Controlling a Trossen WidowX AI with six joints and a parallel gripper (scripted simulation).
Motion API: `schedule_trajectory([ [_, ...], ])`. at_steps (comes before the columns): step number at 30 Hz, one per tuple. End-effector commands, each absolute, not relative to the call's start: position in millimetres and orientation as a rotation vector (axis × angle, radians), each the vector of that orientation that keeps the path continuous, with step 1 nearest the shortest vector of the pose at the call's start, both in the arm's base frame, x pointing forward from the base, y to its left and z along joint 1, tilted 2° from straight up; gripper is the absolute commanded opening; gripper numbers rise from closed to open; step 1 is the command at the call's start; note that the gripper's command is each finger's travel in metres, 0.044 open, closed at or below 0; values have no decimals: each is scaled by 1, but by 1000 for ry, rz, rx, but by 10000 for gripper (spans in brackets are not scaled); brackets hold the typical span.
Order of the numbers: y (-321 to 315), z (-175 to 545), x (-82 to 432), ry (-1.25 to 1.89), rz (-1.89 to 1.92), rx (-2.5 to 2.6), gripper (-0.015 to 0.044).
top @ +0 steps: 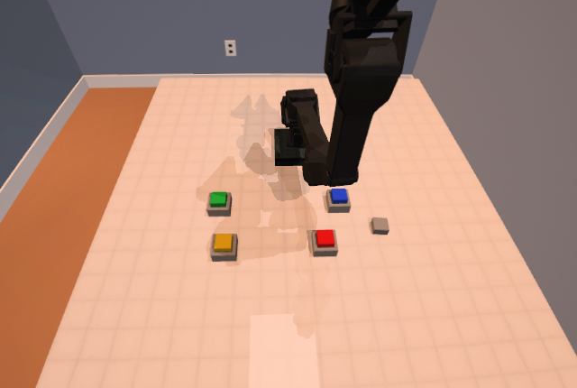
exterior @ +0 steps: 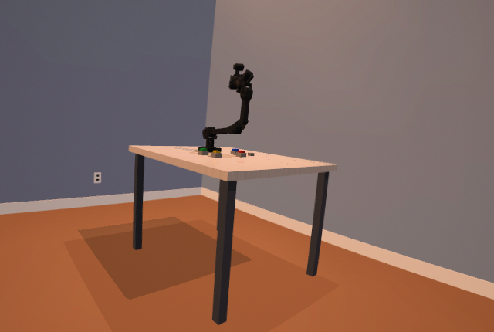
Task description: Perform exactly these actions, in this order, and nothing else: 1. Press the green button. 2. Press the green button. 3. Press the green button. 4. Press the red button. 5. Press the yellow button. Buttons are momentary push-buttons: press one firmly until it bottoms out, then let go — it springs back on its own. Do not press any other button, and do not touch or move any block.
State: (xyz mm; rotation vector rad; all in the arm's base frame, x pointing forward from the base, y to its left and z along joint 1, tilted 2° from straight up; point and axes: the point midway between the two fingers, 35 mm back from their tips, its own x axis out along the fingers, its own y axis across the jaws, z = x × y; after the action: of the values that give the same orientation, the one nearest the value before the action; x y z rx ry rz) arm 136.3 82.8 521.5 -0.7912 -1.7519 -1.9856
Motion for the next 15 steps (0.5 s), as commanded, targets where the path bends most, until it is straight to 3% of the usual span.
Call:
schedule_trajectory([
  [1,83,521,134,-1743,-1999,-785,400],
  [9,53,524,14,-1388,-2290,-272,400],
  [15,-21,504,-61,-912,-2322,142,400],
])
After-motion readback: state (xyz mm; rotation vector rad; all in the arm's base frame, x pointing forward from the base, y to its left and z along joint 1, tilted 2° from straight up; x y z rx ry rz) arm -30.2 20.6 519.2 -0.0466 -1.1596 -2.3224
